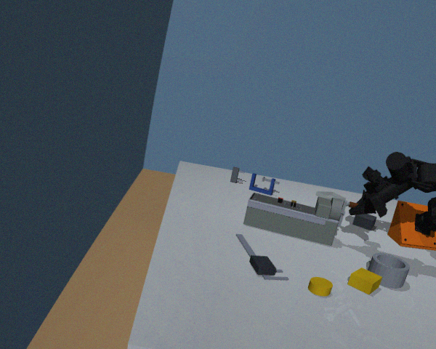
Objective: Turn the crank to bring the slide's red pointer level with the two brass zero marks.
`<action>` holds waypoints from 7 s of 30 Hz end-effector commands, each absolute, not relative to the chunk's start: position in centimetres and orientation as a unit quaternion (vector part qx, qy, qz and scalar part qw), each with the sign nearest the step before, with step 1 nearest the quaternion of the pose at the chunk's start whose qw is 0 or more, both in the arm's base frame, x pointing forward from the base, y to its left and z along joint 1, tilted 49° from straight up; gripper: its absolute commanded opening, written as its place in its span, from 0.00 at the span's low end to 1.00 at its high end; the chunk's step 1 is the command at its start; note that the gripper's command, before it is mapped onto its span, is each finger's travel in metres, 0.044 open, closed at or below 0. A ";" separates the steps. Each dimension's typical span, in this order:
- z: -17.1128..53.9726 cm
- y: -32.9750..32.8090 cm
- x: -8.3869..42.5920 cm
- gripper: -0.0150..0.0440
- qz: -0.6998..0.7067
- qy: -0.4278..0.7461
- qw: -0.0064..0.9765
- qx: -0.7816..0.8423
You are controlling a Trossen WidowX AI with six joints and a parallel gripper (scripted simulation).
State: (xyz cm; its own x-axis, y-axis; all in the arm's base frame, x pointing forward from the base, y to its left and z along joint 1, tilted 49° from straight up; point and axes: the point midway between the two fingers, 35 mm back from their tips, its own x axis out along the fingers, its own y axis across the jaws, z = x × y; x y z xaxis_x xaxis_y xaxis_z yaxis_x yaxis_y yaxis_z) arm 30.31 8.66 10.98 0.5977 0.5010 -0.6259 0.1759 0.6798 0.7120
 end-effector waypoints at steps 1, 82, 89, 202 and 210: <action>11.6 9.3 30.5 0.25 0.114 0.435 0.805 0.387; 6.8 13.4 29.5 0.25 0.115 0.435 0.805 0.388; 6.6 13.3 29.5 0.25 0.115 0.435 0.805 0.388; 6.7 13.3 29.5 0.25 0.115 0.435 0.805 0.388; 6.7 13.3 29.5 0.25 0.115 0.435 0.805 0.388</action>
